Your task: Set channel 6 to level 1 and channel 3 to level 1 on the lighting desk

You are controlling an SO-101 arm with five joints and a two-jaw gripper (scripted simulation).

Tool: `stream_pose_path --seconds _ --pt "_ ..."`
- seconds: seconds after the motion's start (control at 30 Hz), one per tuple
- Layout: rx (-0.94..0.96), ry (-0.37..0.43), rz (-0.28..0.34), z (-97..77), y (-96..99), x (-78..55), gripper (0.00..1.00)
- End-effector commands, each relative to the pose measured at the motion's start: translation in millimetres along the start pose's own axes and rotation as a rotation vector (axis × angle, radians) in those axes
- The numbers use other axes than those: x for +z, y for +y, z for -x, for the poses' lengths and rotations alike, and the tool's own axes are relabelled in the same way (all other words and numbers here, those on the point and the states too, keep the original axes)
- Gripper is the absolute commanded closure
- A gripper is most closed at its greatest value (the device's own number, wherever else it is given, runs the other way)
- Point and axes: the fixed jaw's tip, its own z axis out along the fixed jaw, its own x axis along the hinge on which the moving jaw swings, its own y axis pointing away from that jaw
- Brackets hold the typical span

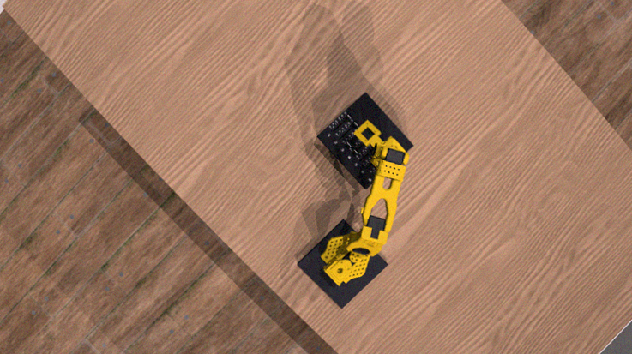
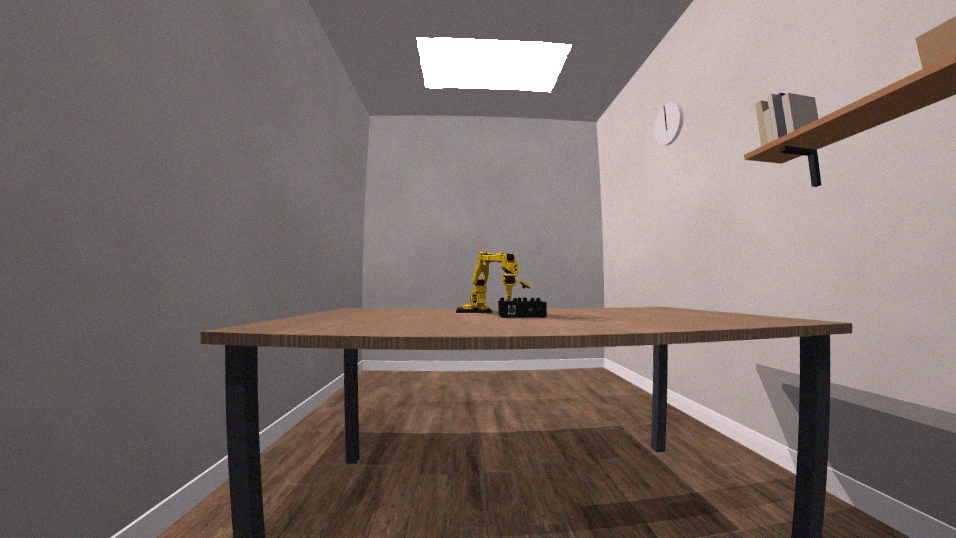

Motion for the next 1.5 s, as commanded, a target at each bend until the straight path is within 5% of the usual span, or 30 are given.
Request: stream_pose_path --seconds 0.0,1.47 --pt "0.000 -0.001 0.002 1.1 3.5 -2.0 1.00" --pt "0.000 -0.001 0.002 3.6 12.2 -1.5 1.00"
